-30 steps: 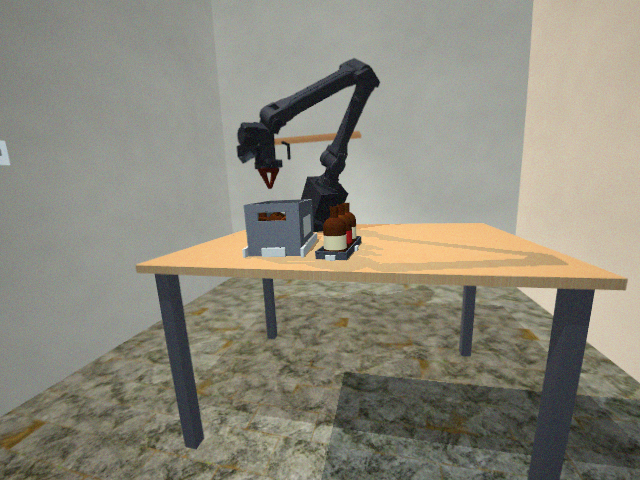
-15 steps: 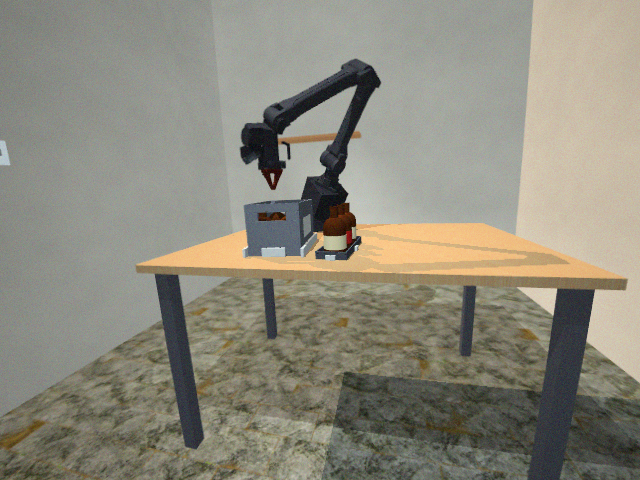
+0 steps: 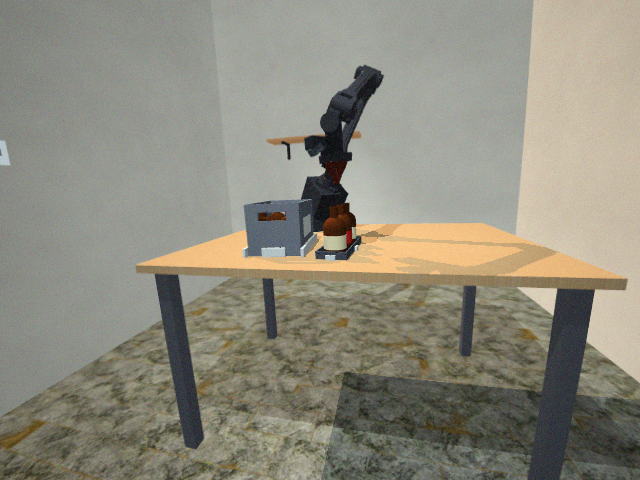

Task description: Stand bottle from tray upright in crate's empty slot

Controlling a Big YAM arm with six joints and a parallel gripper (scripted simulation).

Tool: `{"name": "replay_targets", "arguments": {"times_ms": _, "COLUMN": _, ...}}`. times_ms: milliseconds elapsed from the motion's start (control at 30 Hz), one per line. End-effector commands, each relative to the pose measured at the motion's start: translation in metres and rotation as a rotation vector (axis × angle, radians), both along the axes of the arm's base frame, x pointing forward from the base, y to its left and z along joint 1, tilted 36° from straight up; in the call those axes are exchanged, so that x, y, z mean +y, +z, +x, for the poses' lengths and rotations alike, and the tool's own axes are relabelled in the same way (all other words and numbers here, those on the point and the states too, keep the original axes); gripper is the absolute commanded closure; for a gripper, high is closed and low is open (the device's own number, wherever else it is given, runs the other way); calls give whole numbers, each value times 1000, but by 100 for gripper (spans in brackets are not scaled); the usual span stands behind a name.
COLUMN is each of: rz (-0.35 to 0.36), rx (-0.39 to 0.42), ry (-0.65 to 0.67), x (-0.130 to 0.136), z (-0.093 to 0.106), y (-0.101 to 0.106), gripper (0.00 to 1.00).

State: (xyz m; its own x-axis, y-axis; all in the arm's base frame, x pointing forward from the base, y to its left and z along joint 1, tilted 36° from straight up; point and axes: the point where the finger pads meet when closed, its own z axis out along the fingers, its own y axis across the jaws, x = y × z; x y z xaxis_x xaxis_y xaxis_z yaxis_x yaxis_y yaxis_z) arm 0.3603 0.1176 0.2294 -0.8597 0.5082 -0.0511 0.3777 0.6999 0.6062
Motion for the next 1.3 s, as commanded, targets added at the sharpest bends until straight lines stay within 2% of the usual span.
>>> {"name": "replay_targets", "arguments": {"times_ms": 0, "rz": 49, "rx": 66, "ry": -170, "x": 13, "z": -8, "y": 9, "gripper": 100}}
{"name": "replay_targets", "arguments": {"times_ms": 33, "rz": 49, "rx": 66, "ry": -170, "x": 13, "z": -8, "y": 9, "gripper": 39}}
{"name": "replay_targets", "arguments": {"times_ms": 100, "rz": 49, "rx": 66, "ry": -170, "x": 13, "z": -8, "y": 9, "gripper": 39}}
{"name": "replay_targets", "arguments": {"times_ms": 133, "rz": 42, "rx": 97, "ry": -198, "x": 4, "z": -2, "y": -3, "gripper": 39}}
{"name": "replay_targets", "arguments": {"times_ms": 333, "rz": 44, "rx": 100, "ry": -192, "x": 5, "z": -3, "y": -3, "gripper": 39}}
{"name": "replay_targets", "arguments": {"times_ms": 400, "rz": 53, "rx": 61, "ry": -191, "x": 6, "z": -3, "y": 13, "gripper": 39}}
{"name": "replay_targets", "arguments": {"times_ms": 433, "rz": 54, "rx": 58, "ry": -191, "x": 5, "z": -3, "y": 14, "gripper": 39}}
{"name": "replay_targets", "arguments": {"times_ms": 1267, "rz": 51, "rx": 70, "ry": -191, "x": 6, "z": -3, "y": 11, "gripper": 39}}
